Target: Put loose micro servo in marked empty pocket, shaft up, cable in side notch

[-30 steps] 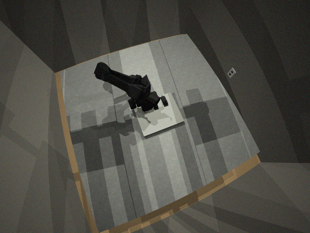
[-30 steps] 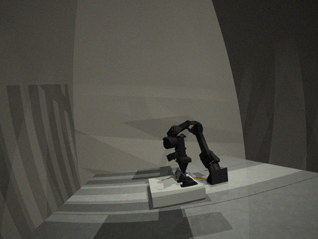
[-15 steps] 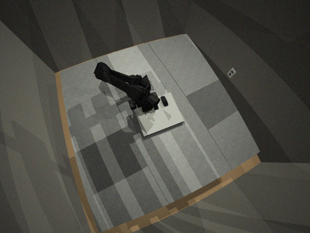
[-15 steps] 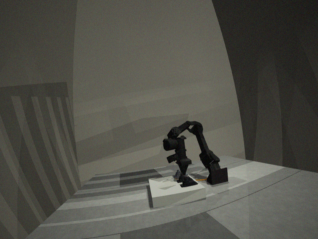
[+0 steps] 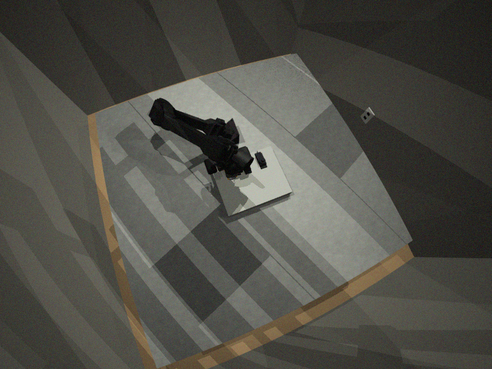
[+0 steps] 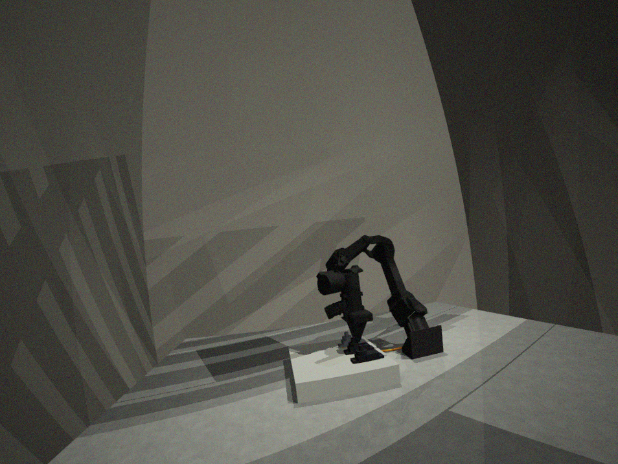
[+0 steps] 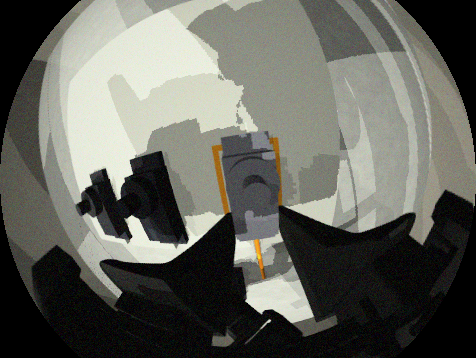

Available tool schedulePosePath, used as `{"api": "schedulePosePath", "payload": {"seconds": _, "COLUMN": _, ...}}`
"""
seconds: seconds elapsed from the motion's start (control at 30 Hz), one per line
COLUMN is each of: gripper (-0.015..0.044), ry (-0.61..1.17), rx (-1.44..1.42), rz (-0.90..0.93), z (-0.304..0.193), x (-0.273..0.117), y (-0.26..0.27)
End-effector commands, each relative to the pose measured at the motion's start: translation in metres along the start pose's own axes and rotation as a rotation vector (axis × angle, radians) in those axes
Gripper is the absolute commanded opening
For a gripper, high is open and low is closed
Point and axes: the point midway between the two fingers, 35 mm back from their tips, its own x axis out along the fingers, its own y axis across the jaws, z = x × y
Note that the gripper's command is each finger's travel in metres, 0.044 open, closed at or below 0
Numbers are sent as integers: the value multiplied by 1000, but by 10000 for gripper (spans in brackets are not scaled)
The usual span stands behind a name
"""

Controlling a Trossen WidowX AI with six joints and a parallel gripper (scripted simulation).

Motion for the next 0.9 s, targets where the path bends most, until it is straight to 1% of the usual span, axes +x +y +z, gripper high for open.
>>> {"api": "schedulePosePath", "payload": {"seconds": 0.0, "gripper": 105, "ry": -2, "rx": 0, "rz": -7, "z": 0, "x": 0, "y": 0}}
{"api": "schedulePosePath", "payload": {"seconds": 0.1, "gripper": 184, "ry": -2, "rx": 0, "rz": -7, "z": 0, "x": 0, "y": 0}}
{"api": "schedulePosePath", "payload": {"seconds": 0.2, "gripper": 187, "ry": -2, "rx": 0, "rz": -6, "z": 0, "x": -2, "y": 0}}
{"api": "schedulePosePath", "payload": {"seconds": 0.37, "gripper": 187, "ry": -2, "rx": -1, "rz": -5, "z": -3, "x": -33, "y": 0}}
{"api": "schedulePosePath", "payload": {"seconds": 0.67, "gripper": 187, "ry": -1, "rx": -1, "rz": -6, "z": -5, "x": -35, "y": 0}}
{"api": "schedulePosePath", "payload": {"seconds": 0.7, "gripper": 214, "ry": 1, "rx": -8, "rz": -13, "z": -5, "x": -31, "y": 0}}
{"api": "schedulePosePath", "payload": {"seconds": 0.77, "gripper": 266, "ry": 2, "rx": -8, "rz": -13, "z": -5, "x": -37, "y": 0}}
{"api": "schedulePosePath", "payload": {"seconds": 0.87, "gripper": 345, "ry": 2, "rx": -8, "rz": -14, "z": -6, "x": -57, "y": 0}}
